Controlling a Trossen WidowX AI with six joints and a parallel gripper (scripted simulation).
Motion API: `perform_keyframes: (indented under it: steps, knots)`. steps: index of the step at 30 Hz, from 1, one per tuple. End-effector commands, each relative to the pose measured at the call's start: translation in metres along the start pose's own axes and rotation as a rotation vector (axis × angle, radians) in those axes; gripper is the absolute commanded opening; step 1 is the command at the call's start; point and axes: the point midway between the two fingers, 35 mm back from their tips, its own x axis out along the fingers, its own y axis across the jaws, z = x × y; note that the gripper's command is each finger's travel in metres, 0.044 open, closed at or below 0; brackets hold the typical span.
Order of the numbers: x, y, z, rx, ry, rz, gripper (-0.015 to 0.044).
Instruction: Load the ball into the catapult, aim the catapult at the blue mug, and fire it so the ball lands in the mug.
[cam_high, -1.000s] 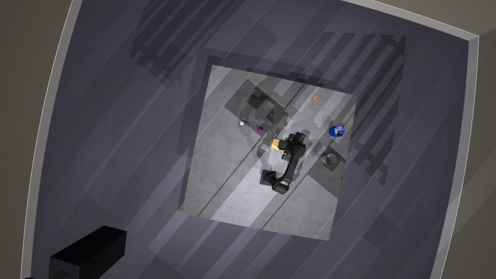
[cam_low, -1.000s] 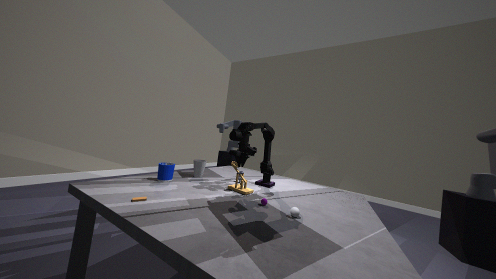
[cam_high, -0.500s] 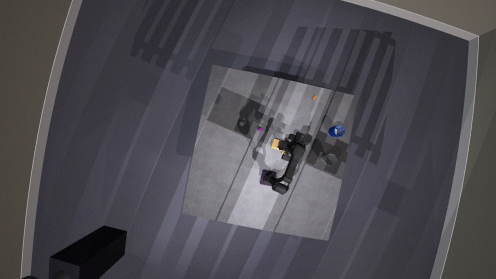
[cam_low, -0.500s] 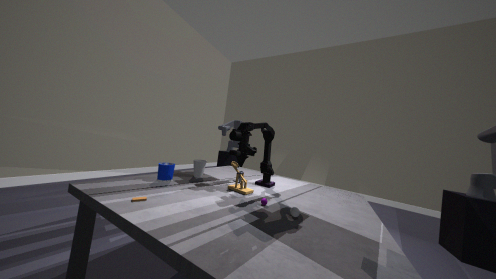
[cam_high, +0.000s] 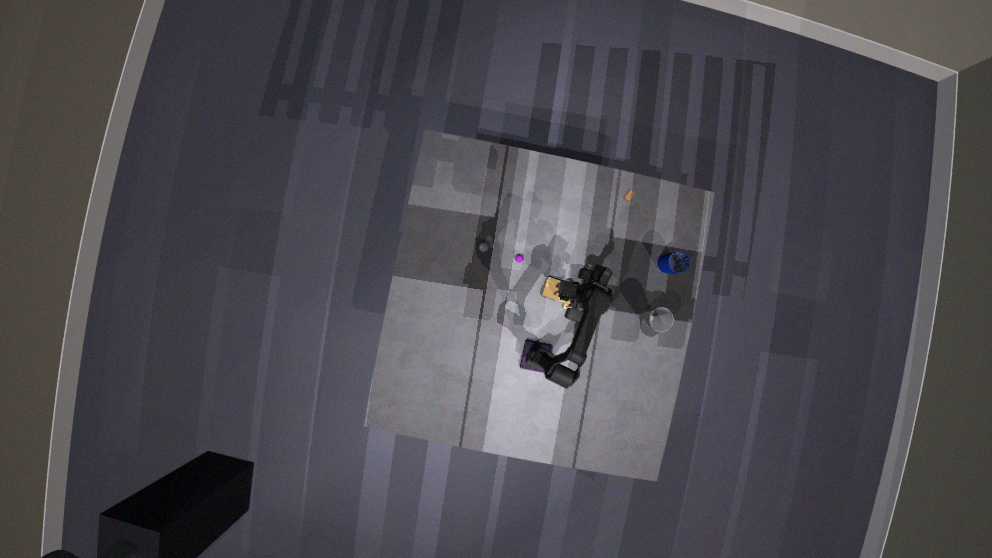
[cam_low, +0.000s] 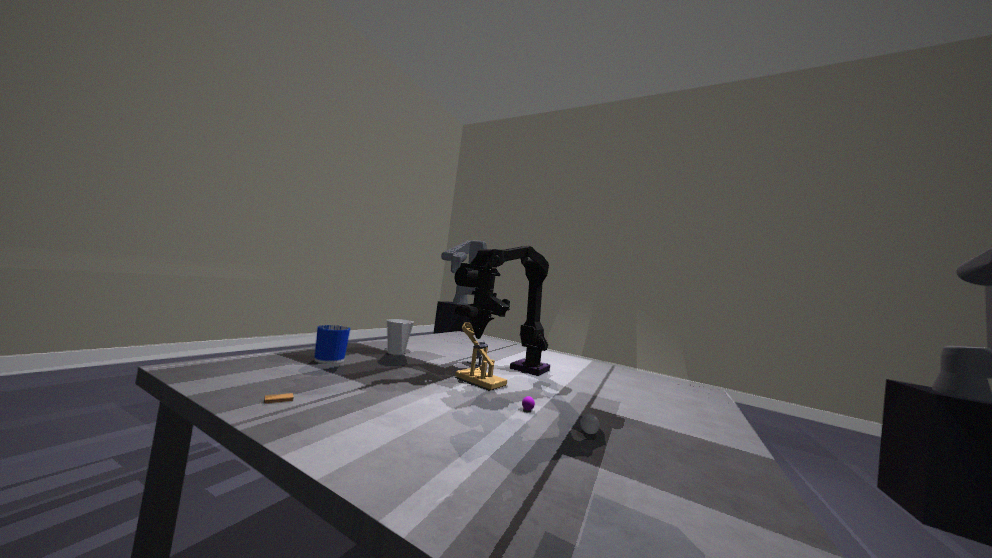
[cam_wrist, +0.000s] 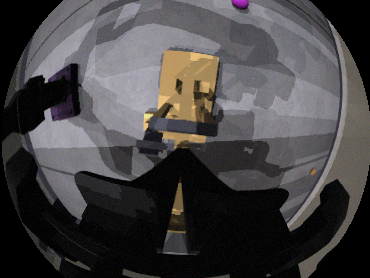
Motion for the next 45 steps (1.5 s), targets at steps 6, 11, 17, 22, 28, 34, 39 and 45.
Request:
perform_keyframes:
  steps: [6,11,17,22,28,34,39,45]
  knots:
    - [0.014,-0.001,-0.01,-0.001,0.004,0.0,0.0]
    - [0.02,-0.001,-0.014,-0.001,0.005,0.0,0.0]
    - [0.029,-0.001,-0.02,-0.001,0.005,0.0,0.0]
    - [0.034,-0.002,-0.022,-0.001,0.005,0.0,0.0]
    - [0.043,-0.002,-0.026,-0.001,0.006,0.0,0.0]
    - [0.05,-0.002,-0.029,-0.001,0.006,0.0,0.0]
    - [0.057,-0.002,-0.031,-0.001,0.006,0.0,0.0]
    - [0.067,-0.002,-0.033,-0.001,0.006,0.0,0.0]
